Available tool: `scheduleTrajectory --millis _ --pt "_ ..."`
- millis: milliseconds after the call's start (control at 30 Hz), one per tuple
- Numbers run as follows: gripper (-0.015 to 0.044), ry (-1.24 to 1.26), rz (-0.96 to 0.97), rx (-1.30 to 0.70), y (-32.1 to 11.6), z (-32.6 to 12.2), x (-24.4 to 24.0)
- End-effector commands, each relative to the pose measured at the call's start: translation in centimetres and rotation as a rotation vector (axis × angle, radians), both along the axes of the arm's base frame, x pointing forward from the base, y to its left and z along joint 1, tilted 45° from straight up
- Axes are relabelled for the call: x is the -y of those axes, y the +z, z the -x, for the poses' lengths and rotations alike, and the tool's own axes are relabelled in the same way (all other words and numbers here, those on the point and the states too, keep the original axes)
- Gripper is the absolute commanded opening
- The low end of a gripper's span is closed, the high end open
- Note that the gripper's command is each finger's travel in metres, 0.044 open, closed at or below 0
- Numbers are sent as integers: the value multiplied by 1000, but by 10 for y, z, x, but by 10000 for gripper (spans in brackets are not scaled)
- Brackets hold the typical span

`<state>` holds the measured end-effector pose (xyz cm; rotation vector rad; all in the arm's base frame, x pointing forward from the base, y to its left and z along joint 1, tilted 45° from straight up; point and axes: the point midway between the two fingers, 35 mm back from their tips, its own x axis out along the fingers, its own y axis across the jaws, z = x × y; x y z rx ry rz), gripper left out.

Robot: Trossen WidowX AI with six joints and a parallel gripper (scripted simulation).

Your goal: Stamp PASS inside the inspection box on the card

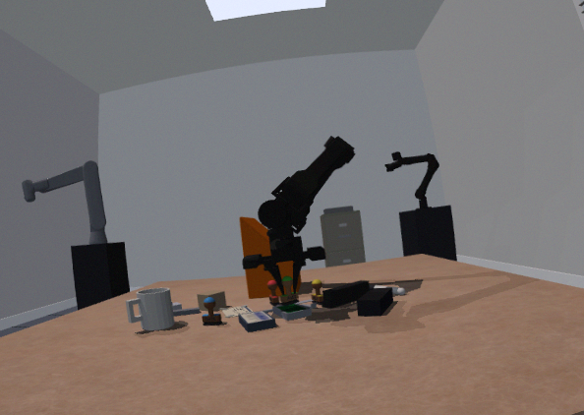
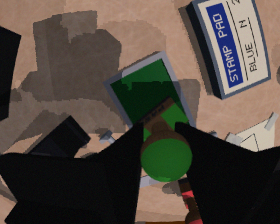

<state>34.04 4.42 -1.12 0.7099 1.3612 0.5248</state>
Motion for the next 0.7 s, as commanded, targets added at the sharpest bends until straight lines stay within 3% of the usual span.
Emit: scheduleTrajectory --millis 0,667 --pt "0 2 2 8 6 -1 5" --pt "0 2 2 8 29 4 28"
